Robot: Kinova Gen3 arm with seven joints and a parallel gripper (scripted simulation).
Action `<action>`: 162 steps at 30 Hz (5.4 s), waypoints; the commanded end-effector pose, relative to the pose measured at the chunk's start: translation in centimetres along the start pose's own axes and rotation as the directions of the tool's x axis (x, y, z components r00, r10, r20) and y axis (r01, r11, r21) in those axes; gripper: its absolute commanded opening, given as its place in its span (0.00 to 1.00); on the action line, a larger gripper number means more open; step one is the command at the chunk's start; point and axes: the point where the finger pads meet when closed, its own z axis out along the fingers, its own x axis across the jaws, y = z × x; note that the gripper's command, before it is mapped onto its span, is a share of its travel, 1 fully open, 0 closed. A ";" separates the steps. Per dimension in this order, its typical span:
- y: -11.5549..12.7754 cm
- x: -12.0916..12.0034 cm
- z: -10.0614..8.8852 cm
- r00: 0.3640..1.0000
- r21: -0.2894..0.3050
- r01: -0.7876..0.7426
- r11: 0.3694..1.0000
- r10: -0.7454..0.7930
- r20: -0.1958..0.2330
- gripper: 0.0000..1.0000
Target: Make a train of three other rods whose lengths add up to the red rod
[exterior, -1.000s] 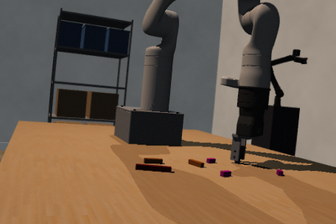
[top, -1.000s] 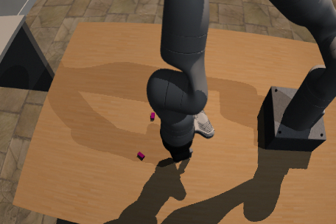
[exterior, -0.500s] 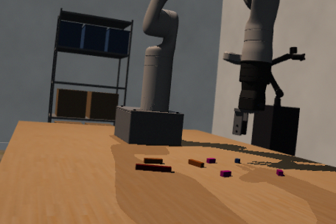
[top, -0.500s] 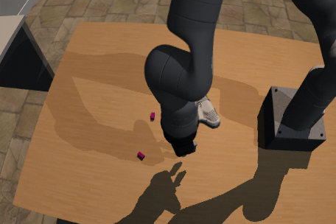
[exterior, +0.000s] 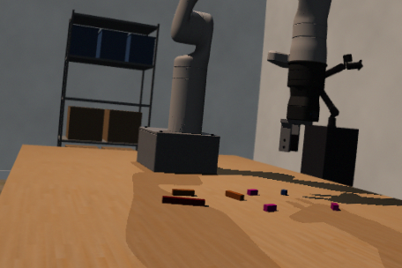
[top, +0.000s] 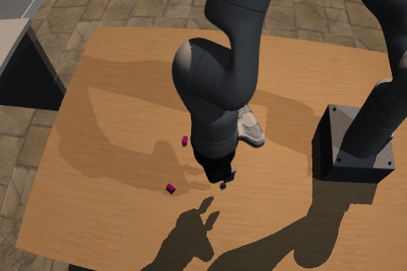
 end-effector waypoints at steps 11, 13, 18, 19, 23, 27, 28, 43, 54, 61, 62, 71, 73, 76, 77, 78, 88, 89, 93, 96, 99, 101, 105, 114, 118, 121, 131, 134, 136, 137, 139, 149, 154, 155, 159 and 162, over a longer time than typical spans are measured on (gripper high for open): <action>0.1 -0.1 -0.1 1.000 -0.002 -0.001 1.000 0.001 0.001 1.00; 0.1 -0.1 -0.1 1.000 -0.002 -0.001 1.000 0.001 0.001 1.00; 0.0 -0.1 -0.1 1.000 -0.002 0.005 1.000 -0.005 0.001 1.00; 0.0 -0.1 -0.1 1.000 -0.002 0.005 1.000 -0.005 0.001 1.00; -0.1 -0.3 0.0 1.000 -0.001 0.028 1.000 -0.028 0.002 1.00; -0.5 -0.7 0.2 0.995 0.002 0.097 0.995 -0.097 0.004 1.00; -0.6 -0.9 0.2 0.993 0.003 0.122 0.993 -0.122 0.004 1.00; -2.8 -4.0 1.3 0.796 0.014 0.605 0.796 -0.606 0.002 1.00; -3.8 -5.6 1.9 0.505 0.008 0.863 0.505 -0.863 -0.001 1.00; -4.0 -6.1 2.1 0.348 0.002 0.937 0.348 -0.937 0.002 1.00; -4.0 -6.2 2.1 0.336 0.001 0.942 0.336 -0.942 0.003 1.00; -4.1 -6.2 2.2 0.308 0.000 0.951 0.308 -0.951 0.004 1.00; -4.1 -6.2 2.2 0.308 0.000 0.951 0.308 -0.951 0.004 0.54; -4.1 -6.2 2.2 0.308 0.000 0.951 0.308 -0.951 0.004 0.54; -4.1 -6.2 2.2 0.308 0.000 0.951 0.308 -0.951 0.004 0.54; -4.1 -6.2 2.2 0.308 0.000 0.951 0.308 -0.951 0.004 0.54; -4.1 -6.2 2.2 0.308 0.000 0.951 0.308 -0.951 0.004 0.54; -4.1 -6.2 2.2 0.308 0.000 0.951 0.308 -0.951 0.004 0.54; -4.1 -6.2 2.2 0.308 0.000 0.951 0.308 -0.951 0.004 0.54; -4.1 -6.2 2.2 0.308 0.000 0.951 0.308 -0.951 0.004 0.54; -4.1 -6.2 2.2 0.308 0.000 0.951 0.308 -0.951 0.004 0.54; -4.1 -6.2 2.2 0.308 0.000 0.951 0.308 -0.951 0.004 0.54; -4.1 -6.2 2.2 0.308 0.000 0.951 0.308 -0.951 0.004 0.54; -4.1 -6.3 2.4 0.308 0.000 0.951 0.308 -0.951 0.003 0.54; -4.1 -6.3 2.6 0.308 0.000 0.951 0.308 -0.951 0.003 0.54; -4.1 -6.3 2.8 0.308 0.000 0.951 0.308 -0.951 0.003 0.54; -4.1 -6.3 4.0 0.308 0.000 0.951 0.308 -0.951 0.003 0.54; -4.1 -6.4 4.5 0.308 0.000 0.951 0.308 -0.951 0.003 0.54; -4.1 -6.4 4.8 0.308 0.000 0.951 0.308 -0.951 0.003 0.54; -4.1 -6.4 5.0 0.308 0.000 0.951 0.308 -0.951 0.003 0.54; -4.1 -6.4 5.0 0.308 0.000 0.951 0.308 -0.951 0.003 0.54; -4.1 -6.5 6.4 0.308 0.000 0.951 0.308 -0.951 0.003 0.54; -4.1 -6.5 6.8 0.308 0.000 0.951 0.308 -0.951 0.003 0.54; -4.1 -6.5 6.8 0.308 0.000 0.951 0.308 -0.951 0.003 0.54; -4.0 -6.5 7.0 0.308 0.000 0.951 0.308 -0.951 0.003 0.54; -4.0 -6.5 7.1 0.308 0.000 0.951 0.308 -0.951 0.003 0.54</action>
